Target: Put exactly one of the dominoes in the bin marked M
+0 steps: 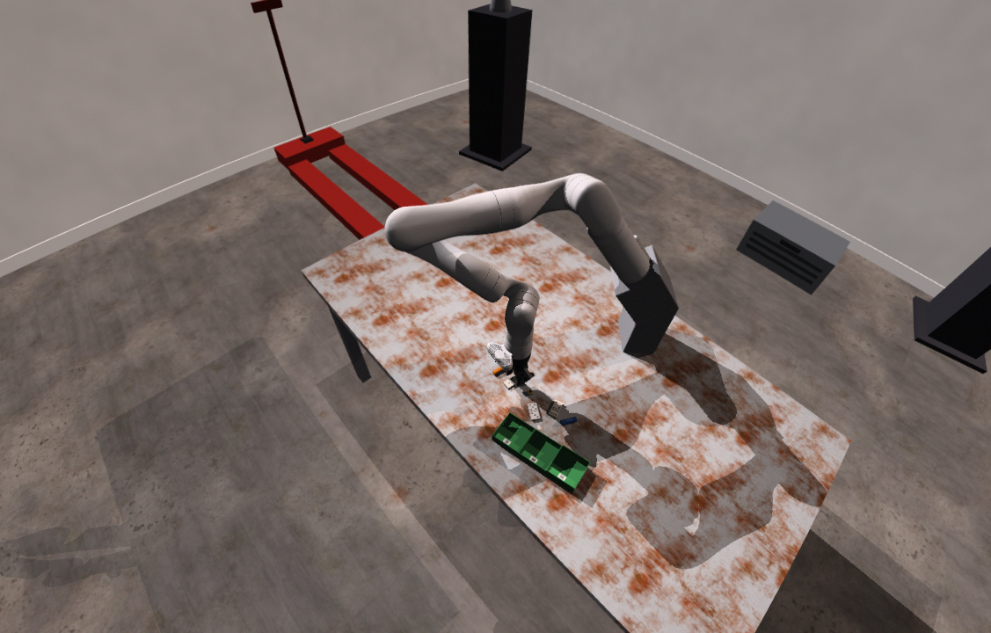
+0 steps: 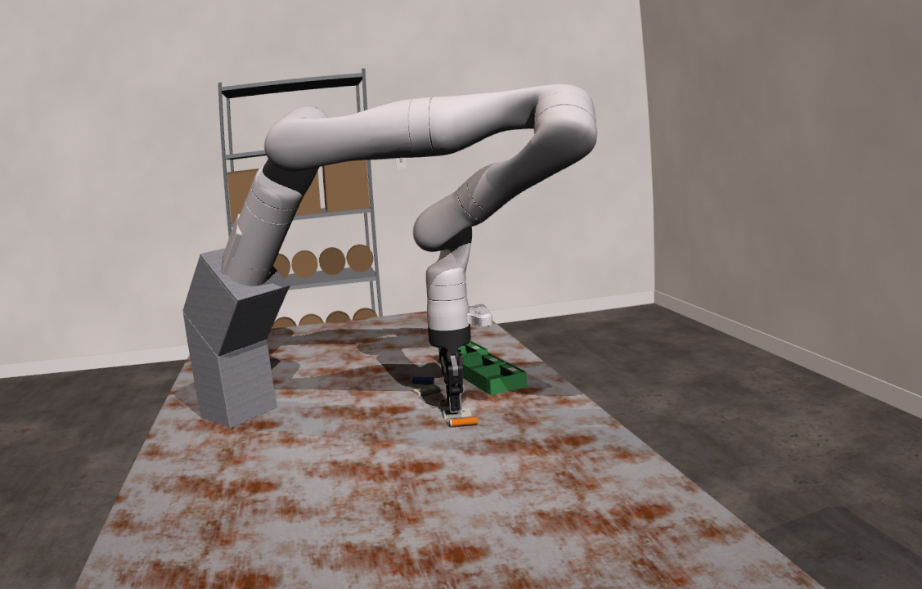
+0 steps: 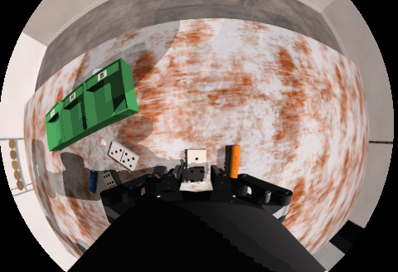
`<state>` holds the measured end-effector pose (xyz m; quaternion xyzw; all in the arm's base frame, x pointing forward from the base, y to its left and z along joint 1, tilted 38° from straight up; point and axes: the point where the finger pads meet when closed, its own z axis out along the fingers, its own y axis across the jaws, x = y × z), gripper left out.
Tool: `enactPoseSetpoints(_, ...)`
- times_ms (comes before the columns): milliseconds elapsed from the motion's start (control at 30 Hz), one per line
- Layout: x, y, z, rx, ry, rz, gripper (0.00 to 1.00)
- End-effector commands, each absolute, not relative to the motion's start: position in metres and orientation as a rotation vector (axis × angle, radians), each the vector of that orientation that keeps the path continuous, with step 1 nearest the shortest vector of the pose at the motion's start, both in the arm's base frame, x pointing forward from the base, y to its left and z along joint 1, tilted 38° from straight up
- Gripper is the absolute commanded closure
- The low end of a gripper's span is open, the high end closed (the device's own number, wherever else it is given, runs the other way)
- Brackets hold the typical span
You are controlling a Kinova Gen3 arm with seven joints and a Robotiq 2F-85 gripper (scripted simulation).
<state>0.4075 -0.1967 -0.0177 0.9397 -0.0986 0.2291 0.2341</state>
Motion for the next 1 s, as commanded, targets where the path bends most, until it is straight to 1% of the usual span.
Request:
enactPoseSetpoints(0,0.409,-0.1969,-0.0163,2.579,-0.271,0.632,0.59)
enactPoseSetpoints(900,0.4146,-0.203,-0.0251,2.579,-0.271,0.632,0.59)
enactPoseSetpoints(933,0.4146,-0.203,-0.0251,2.579,-0.271,0.632,0.79)
enactPoseSetpoints(967,0.4146,-0.203,-0.0251,2.579,-0.271,0.632,0.79)
